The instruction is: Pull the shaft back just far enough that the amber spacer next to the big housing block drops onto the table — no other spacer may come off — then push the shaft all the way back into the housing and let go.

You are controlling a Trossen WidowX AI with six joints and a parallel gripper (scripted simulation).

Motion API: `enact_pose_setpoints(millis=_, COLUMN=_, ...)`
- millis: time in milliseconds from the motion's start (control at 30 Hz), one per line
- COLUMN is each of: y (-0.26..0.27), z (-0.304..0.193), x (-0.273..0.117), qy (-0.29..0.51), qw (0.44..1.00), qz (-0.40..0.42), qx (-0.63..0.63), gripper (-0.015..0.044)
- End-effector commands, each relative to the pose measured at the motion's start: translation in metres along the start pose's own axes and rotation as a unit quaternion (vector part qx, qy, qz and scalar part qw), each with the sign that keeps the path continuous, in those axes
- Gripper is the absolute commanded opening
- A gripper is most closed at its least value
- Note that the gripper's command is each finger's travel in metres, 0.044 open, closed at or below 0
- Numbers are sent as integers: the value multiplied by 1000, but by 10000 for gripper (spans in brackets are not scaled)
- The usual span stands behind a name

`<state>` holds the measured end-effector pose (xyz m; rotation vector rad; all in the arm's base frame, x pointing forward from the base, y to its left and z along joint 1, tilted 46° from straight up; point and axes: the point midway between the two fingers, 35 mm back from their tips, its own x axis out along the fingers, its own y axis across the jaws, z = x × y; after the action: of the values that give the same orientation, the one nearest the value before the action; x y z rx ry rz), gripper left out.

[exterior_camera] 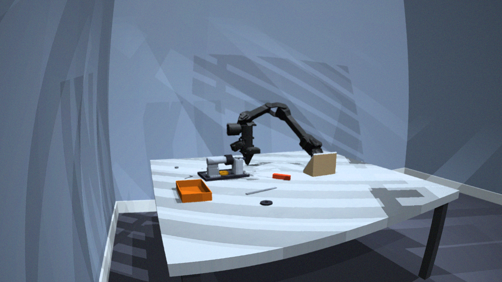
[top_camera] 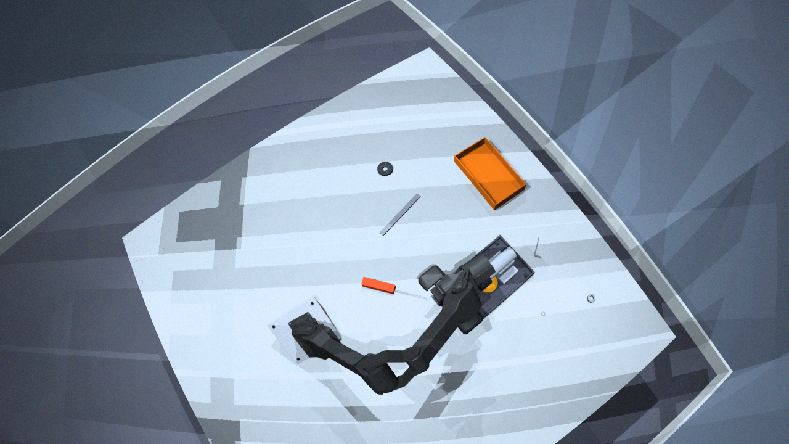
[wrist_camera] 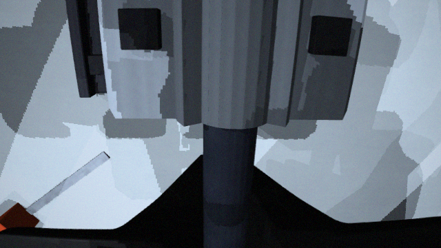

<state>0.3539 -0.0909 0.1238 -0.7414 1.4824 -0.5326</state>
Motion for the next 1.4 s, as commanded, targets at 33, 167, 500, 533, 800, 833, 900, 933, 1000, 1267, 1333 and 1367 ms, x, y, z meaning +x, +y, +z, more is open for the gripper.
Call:
enact_pose_setpoints(millis=33, y=0, z=3, x=-1, qy=-2, qw=1000, qz=1, qx=0, gripper=0)
enact_pose_setpoints(millis=167, y=0, z=5, x=-1, qy=-2, qw=1000, qz=1, qx=0, gripper=0)
enact_pose_setpoints(millis=500, y=0, z=9, x=-1, qy=-2, qw=1000, qz=1, qx=0, gripper=0)
enact_pose_setpoints(millis=533, y=0, z=9, x=-1, qy=-2, qw=1000, qz=1, qx=0, gripper=0)
enact_pose_setpoints(millis=800, y=0, z=12, x=-1, qy=-2, qw=1000, qz=1, qx=0, gripper=0)
enact_pose_setpoints(millis=833, y=0, z=13, x=-1, qy=-2, qw=1000, qz=1, qx=0, gripper=0)
enact_pose_setpoints(millis=900, y=0, z=13, x=-1, qy=-2, qw=1000, qz=1, qx=0, gripper=0)
enact_pose_setpoints(millis=933, y=0, z=14, x=-1, qy=-2, qw=1000, qz=1, qx=0, gripper=0)
enact_pose_setpoints(millis=1000, y=0, z=15, x=-1, qy=-2, qw=1000, qz=1, qx=0, gripper=0)
enact_pose_setpoints(millis=1267, y=0, z=18, x=-1, qy=-2, qw=1000, qz=1, qx=0, gripper=0)
enact_pose_setpoints(millis=1333, y=0, z=19, x=-1, qy=-2, qw=1000, qz=1, qx=0, gripper=0)
enact_pose_setpoints(millis=1367, y=0, z=19, x=-1, qy=-2, qw=1000, qz=1, qx=0, gripper=0)
